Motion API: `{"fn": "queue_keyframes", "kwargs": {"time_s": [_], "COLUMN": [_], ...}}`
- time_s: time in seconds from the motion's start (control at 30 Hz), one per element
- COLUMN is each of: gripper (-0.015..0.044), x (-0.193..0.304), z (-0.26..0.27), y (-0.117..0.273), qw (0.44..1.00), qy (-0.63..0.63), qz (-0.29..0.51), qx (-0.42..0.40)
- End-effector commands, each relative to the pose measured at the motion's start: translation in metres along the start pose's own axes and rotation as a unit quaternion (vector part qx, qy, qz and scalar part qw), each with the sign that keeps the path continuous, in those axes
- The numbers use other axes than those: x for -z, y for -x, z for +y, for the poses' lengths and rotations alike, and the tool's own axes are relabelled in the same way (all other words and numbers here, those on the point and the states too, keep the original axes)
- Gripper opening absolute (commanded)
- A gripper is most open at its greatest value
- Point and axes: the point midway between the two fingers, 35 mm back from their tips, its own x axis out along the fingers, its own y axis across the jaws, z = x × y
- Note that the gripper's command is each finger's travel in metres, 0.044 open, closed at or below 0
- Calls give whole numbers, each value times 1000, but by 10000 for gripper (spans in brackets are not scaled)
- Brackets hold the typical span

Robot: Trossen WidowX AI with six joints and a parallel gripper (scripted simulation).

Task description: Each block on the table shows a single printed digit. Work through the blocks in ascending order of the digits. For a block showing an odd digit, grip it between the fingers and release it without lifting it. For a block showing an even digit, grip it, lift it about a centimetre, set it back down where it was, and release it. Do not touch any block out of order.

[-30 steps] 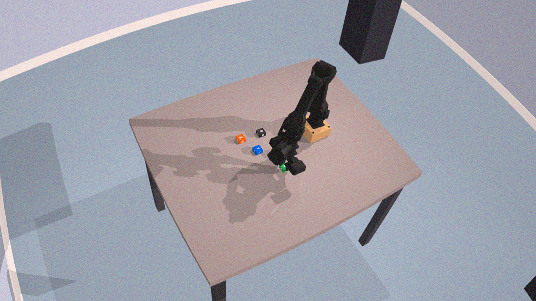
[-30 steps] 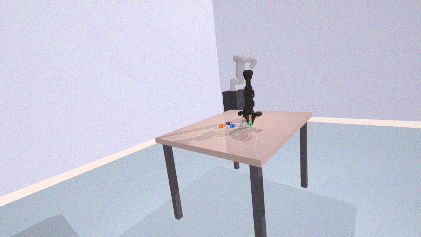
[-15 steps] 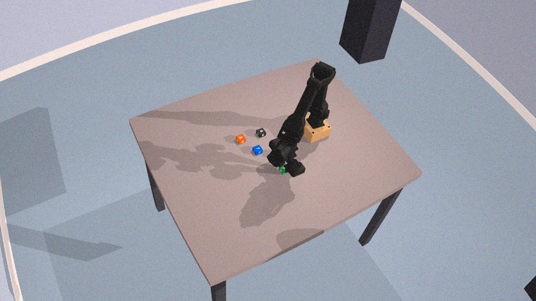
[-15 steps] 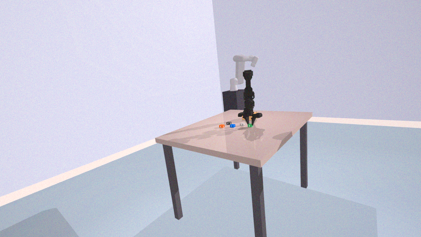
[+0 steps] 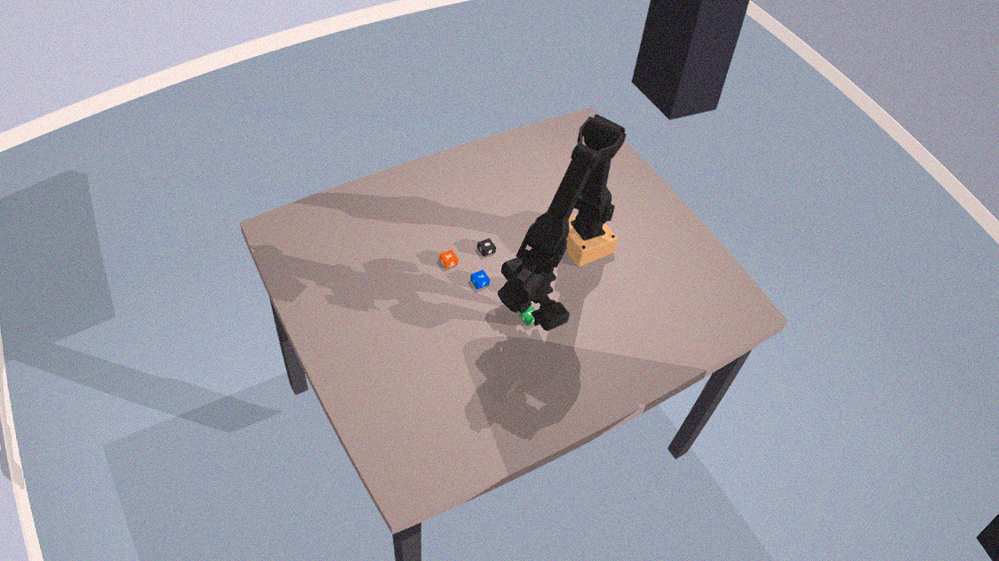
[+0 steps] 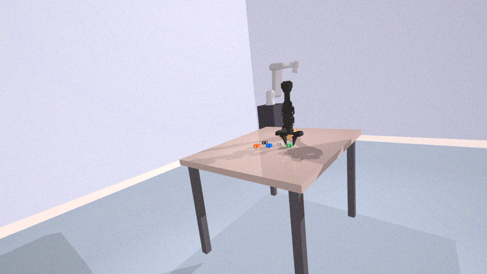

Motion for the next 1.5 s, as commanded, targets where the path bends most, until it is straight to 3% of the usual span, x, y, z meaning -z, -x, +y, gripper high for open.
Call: {"fn": "queue_keyframes", "kwargs": {"time_s": [0.0,0.07,0.4,0.47,0.63,0.77,1.07,1.47], "gripper": [356,400,400,348,216,120,120,120], "x": [0,0,0,-2,-1,0,-5,-39], "z": [0,0,0,1,0,0,-7,-143], "y": [-1,-1,36,46,114,117,117,118], "qw": [1000,1000,1000,1000,1000,1000,1000,1000], "qy": [-2,-2,-2,-2,-2,-2,-2,-3], "qz": [0,0,0,0,0,0,-1,-2], "qx": [0,0,0,0,0,0,0,8]}}
